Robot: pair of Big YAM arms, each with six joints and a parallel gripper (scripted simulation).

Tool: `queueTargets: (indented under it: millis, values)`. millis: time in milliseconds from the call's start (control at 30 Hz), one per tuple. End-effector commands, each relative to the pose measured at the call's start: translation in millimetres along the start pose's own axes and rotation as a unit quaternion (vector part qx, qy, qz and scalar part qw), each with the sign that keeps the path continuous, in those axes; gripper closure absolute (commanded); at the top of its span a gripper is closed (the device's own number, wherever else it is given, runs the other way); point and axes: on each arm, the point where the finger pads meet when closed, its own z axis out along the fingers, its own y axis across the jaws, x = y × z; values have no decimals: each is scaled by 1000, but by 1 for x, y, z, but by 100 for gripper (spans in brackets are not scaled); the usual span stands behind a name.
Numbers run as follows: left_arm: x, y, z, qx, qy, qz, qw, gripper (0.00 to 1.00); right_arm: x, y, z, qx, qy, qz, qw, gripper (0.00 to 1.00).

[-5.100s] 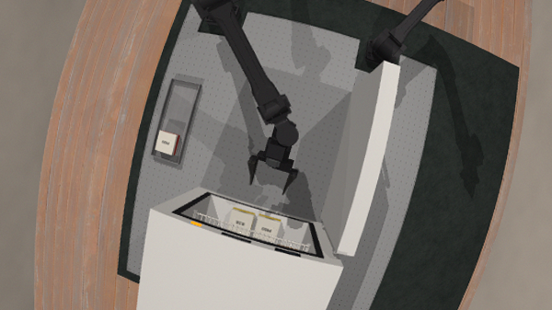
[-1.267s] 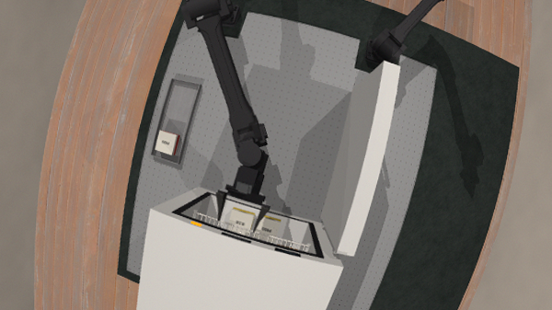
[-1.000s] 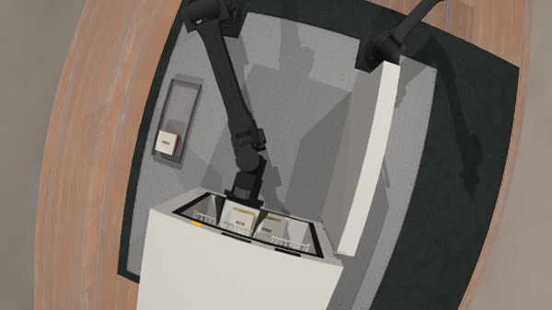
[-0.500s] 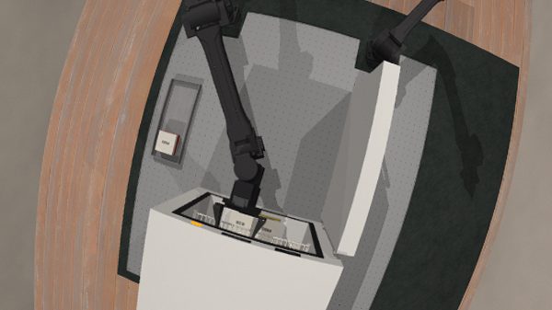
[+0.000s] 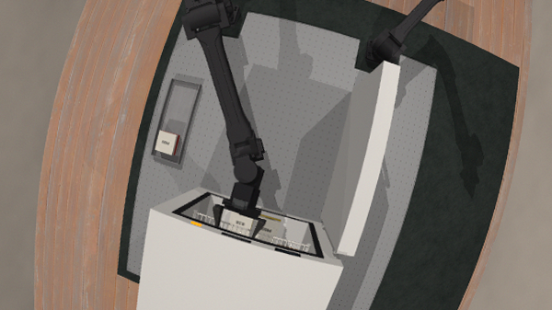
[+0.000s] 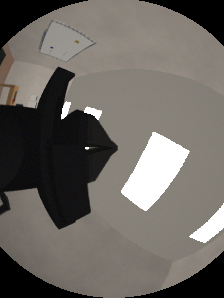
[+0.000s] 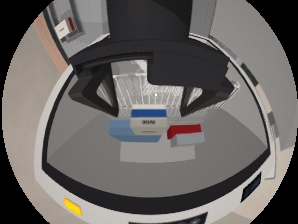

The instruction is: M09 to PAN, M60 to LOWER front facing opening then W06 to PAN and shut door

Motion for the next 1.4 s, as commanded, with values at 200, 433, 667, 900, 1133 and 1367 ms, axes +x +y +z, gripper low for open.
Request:
queueTargets:
  millis: [200,433,667,900,1133,1367]
  values:
    - [17,0,4,0,16,-6,1000,100,-33,-3,22,7,-23,14,1000,0]
    - [17,0,4,0,16,-6,1000,100,-27,-3,26,6,-20,15,1000,0]
    - [17,0,4,0,16,-6,1000,100,-24,0,28,5,-20,15,1000,0]
    - [17,0,4,0,16,-6,1000,100,-21,-2,31,6,-20,14,1000,0]
    - [17,0,4,0,16,-6,1000,100,-21,-2,35,5,-20,15,1000,0]
    - [17,0,4,0,16,-6,1000,100,-21,-3,39,6,-20,14,1000,0]
